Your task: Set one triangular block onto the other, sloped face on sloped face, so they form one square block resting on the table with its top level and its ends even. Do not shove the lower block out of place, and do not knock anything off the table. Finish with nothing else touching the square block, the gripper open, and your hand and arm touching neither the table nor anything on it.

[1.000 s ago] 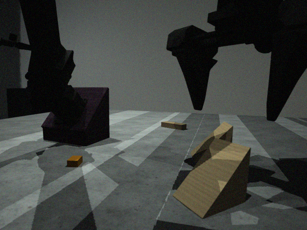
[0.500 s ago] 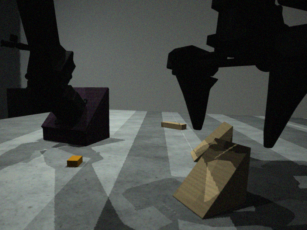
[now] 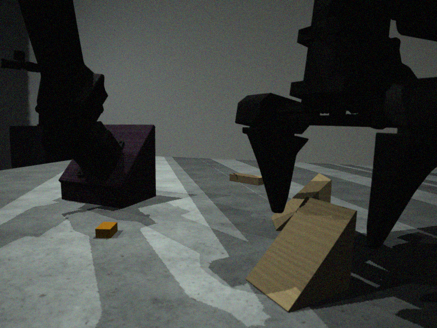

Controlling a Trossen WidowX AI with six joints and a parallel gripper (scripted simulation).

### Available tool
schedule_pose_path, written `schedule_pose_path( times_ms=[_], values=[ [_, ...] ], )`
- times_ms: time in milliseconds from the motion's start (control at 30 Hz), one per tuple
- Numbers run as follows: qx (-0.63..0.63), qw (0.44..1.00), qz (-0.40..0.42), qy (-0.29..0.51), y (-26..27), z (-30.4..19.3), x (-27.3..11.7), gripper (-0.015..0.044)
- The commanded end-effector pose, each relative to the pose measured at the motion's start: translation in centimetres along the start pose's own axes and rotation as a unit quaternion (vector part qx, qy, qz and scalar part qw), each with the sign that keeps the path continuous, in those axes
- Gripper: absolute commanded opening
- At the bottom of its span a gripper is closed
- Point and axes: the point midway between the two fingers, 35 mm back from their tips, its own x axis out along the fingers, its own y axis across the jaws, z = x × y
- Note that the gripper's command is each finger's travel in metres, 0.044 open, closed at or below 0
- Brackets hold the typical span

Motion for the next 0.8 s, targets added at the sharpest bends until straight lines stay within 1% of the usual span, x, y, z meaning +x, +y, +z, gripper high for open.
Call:
schedule_pose_path(
  times_ms=[0, 633, 767],
  values=[
    [0.004, 1.0, -0.001, 0.003, 0.0, -0.1, 0.8, 0.044],
    [0.022, 1.0, -0.001, 0.009, 0.2, -0.5, 3.6, 0.044],
    [0.022, 1.0, -0.001, 0.009, 0.2, -0.5, 3.6, 0.0335]
  ],
)
